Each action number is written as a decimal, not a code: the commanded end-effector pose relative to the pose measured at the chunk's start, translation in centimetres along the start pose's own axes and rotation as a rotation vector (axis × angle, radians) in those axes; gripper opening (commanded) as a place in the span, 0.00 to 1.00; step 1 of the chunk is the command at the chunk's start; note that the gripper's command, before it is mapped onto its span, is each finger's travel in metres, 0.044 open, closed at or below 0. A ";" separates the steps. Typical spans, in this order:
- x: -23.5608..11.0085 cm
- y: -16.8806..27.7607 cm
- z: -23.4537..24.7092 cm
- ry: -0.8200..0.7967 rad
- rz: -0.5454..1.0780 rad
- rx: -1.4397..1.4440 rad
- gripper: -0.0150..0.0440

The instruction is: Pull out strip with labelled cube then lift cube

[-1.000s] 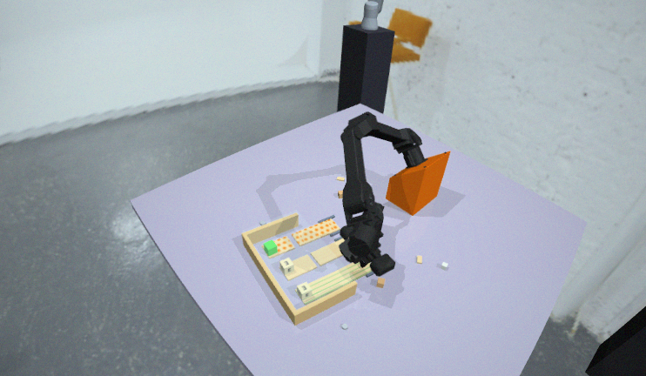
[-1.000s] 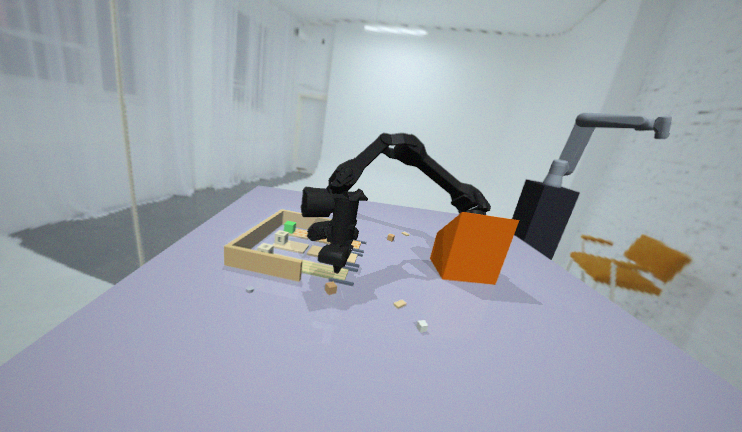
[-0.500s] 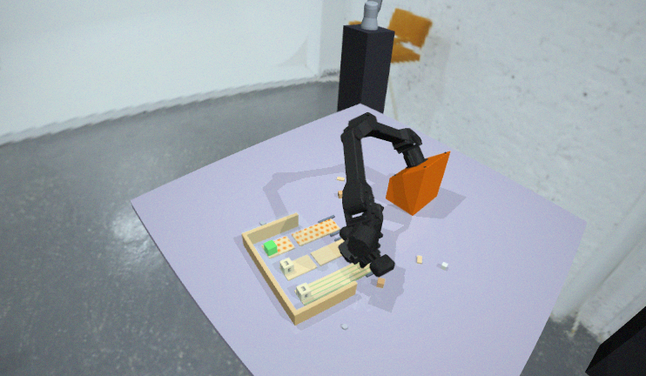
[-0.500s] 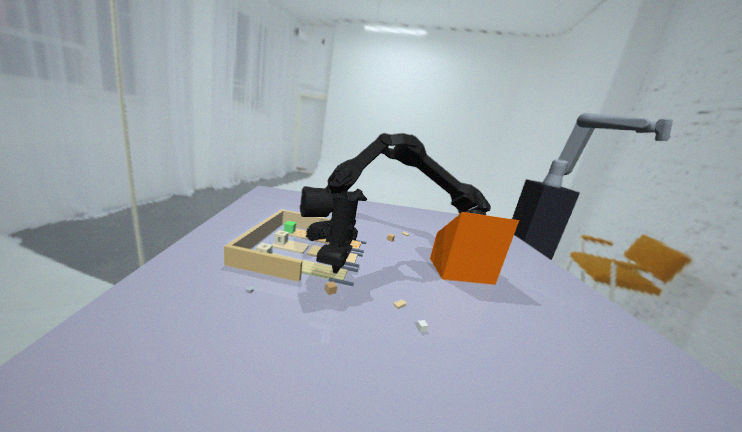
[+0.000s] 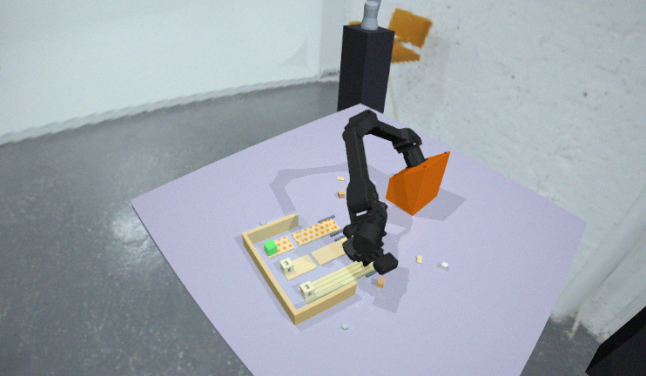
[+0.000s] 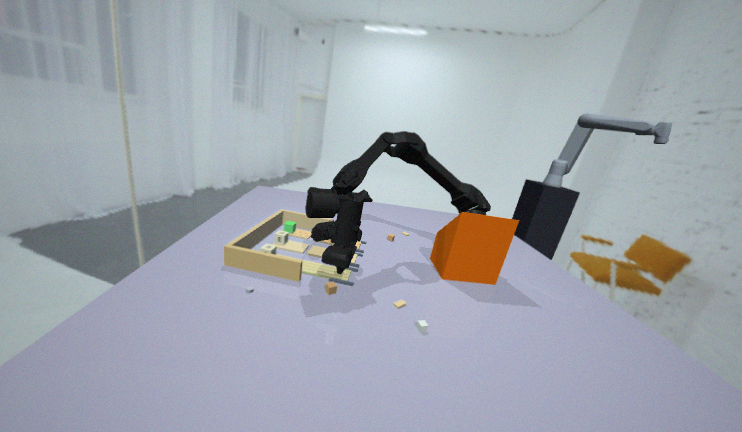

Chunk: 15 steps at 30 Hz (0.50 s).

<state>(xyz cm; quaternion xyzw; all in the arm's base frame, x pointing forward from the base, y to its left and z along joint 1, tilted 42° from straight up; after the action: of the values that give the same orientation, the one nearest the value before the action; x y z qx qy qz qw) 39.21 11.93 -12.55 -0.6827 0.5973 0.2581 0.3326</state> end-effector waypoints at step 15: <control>0.4 3.3 0.1 0.001 0.015 -0.004 0.25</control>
<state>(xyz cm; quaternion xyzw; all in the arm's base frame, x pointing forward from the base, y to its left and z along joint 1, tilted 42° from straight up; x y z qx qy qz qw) 37.04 11.85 -12.92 -0.6843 0.5963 0.2564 0.3323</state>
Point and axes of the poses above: the point midway between the two fingers, 35 mm back from their tips, its own x axis out along the fingers, its own z axis across the jaws, y = z × x, the point moved 2 cm from there along -x, back along the fingers, and after that the axes turned 2 degrees about -x, right-handed, at the moved point
